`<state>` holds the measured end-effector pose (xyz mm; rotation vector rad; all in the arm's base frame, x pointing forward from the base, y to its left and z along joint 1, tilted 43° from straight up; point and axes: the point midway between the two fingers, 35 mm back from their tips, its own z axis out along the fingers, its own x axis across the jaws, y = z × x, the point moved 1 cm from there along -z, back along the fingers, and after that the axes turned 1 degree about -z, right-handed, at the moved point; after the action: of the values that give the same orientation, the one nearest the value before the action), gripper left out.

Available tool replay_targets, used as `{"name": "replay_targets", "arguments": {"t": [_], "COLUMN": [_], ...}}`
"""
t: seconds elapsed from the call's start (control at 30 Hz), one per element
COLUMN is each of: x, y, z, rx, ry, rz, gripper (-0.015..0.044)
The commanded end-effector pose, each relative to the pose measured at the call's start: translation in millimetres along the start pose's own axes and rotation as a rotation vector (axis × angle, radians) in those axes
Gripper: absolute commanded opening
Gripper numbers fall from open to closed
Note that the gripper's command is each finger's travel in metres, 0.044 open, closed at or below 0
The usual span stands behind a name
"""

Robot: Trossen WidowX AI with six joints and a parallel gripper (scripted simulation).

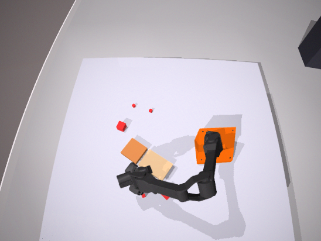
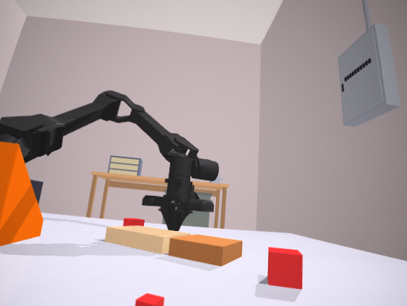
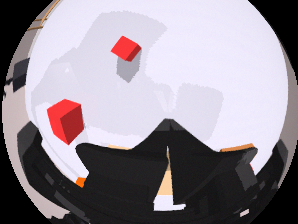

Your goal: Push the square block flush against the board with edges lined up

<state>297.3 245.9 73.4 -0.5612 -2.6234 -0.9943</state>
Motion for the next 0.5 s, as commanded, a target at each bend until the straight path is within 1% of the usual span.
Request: {"name": "replay_targets", "arguments": {"t": [0.0,0.17,0.3,0.47], "x": [-1.3,-0.4,-0.1,0.1], "y": [7.4,8.2,8.2,8.1], "z": [0.0,-3.1,-51.8,-54.9], "rx": [0.001,-0.001,0.003,0.003], "ry": [-0.005,-0.001,-0.007,-0.007], "rz": [0.0,-0.001,0.0,0.0], "gripper": [0.0,0.0,0.0,0.0]}}
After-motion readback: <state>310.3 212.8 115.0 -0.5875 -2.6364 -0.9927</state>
